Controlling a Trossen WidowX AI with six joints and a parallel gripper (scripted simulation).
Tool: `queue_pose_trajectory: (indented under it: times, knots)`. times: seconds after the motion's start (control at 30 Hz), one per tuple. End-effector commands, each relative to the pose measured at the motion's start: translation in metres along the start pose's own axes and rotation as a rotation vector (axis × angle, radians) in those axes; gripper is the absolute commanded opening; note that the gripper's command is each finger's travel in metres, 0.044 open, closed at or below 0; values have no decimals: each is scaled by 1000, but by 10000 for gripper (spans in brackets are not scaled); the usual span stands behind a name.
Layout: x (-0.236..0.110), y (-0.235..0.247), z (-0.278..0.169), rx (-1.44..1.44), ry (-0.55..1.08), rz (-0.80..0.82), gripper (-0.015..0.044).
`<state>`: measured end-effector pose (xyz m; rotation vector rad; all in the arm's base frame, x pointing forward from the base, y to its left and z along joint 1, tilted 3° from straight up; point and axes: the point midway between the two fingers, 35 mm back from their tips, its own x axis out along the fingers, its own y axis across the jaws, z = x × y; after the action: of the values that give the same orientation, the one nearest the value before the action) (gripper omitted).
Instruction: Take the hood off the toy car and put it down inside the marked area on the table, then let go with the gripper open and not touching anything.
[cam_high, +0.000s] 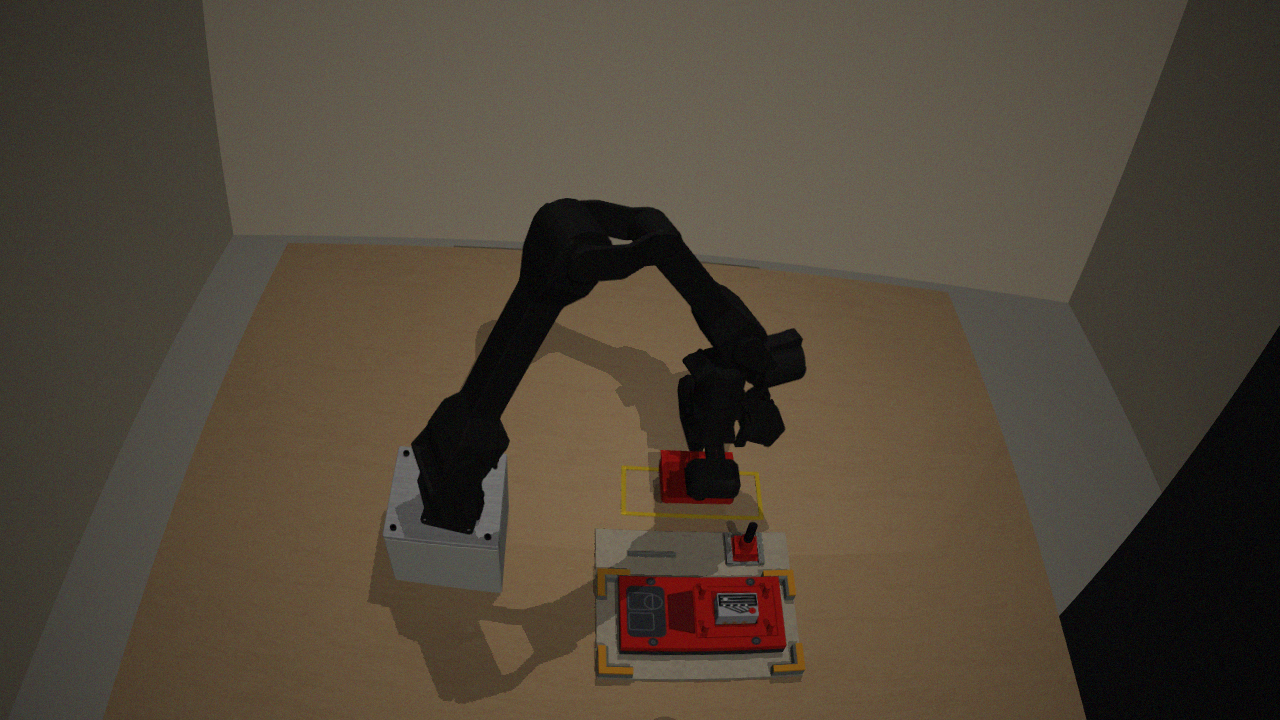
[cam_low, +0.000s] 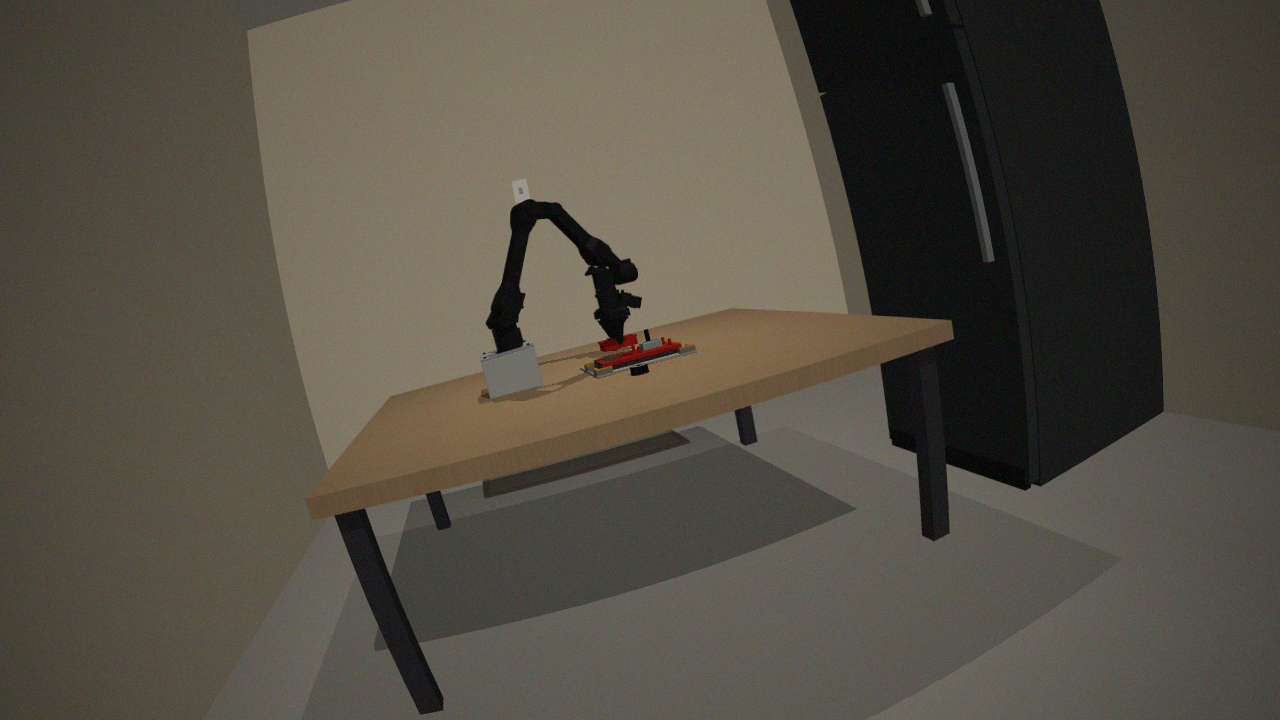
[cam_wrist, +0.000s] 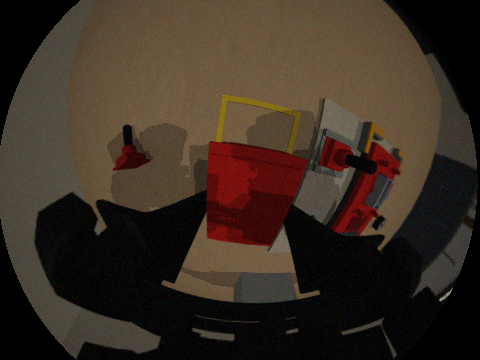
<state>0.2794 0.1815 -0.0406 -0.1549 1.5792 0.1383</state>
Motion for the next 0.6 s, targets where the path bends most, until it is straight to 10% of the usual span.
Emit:
queue_pose_trajectory:
  times: [0.0,0.57]
  knots:
    - [2,1,-1,4,1,5,0]
    - [10,1,-1,4,2,5,0]
